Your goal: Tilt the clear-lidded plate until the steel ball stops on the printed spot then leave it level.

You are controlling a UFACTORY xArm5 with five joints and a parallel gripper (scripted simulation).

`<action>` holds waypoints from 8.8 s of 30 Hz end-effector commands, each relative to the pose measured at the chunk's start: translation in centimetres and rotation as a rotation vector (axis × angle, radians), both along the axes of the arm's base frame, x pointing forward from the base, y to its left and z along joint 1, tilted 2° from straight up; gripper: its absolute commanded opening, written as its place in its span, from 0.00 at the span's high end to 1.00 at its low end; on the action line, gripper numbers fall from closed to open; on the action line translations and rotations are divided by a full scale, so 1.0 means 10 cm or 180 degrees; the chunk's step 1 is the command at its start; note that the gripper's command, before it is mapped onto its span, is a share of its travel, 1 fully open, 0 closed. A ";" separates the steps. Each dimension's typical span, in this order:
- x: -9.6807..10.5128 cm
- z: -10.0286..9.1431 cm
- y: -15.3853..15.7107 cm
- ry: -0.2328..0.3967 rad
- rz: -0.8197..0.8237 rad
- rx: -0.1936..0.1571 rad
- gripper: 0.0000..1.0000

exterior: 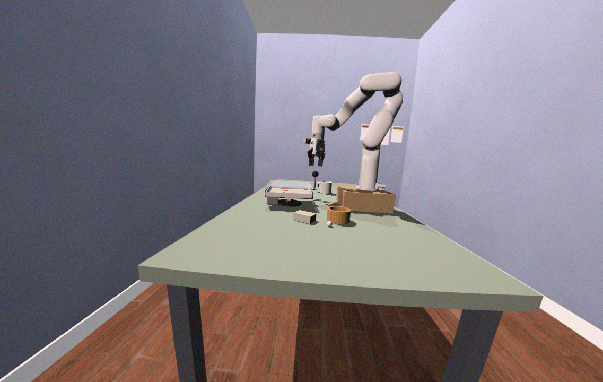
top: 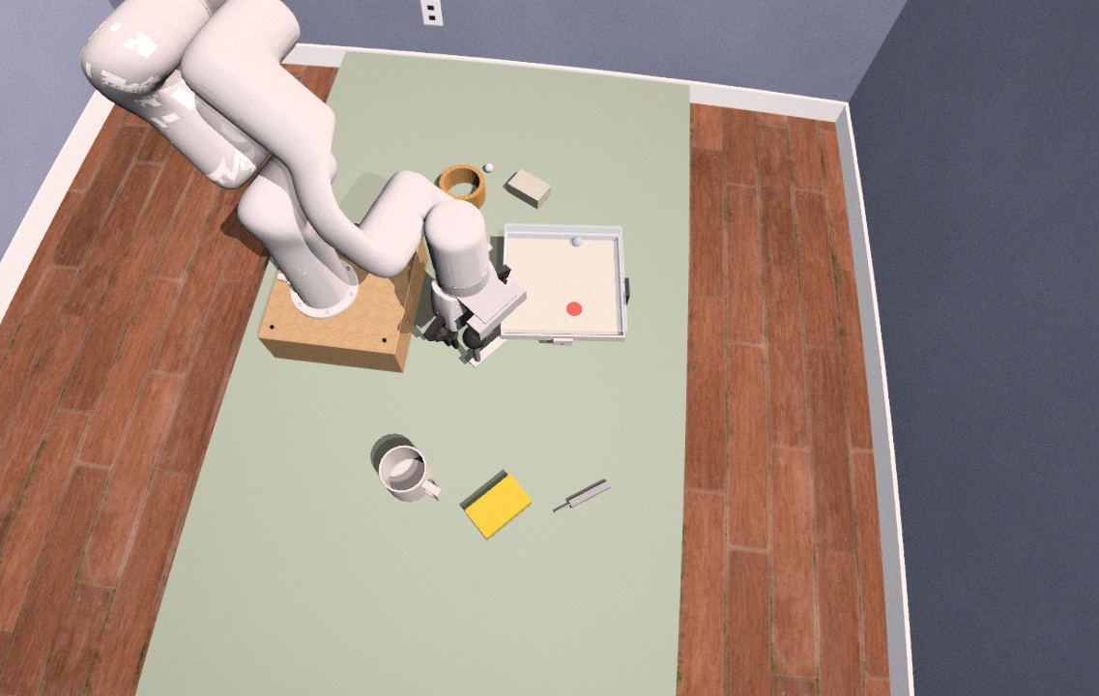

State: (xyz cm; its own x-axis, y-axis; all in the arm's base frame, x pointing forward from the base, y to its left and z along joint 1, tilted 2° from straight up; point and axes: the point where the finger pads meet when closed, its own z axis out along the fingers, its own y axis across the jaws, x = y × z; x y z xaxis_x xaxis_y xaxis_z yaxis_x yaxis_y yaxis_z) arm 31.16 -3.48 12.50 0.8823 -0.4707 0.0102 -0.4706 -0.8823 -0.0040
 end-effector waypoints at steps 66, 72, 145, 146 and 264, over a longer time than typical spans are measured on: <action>0.01 0.01 0.00 -0.0011 0.0000 -0.0001 0.38; 0.01 -0.01 0.00 -0.0011 0.0000 -0.0001 0.38; 0.01 -0.33 -0.01 -0.0011 0.0000 -0.0001 0.38; 0.01 -0.33 -0.01 -0.0011 0.0000 -0.0001 0.38; 0.02 -0.61 -0.03 -0.0011 -0.0001 -0.0001 1.00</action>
State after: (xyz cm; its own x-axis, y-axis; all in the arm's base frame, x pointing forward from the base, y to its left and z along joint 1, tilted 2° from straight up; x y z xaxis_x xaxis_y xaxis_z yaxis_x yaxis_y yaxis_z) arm 31.24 -3.71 6.35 0.8822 -0.4708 0.0106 -0.4707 -0.8823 -0.0042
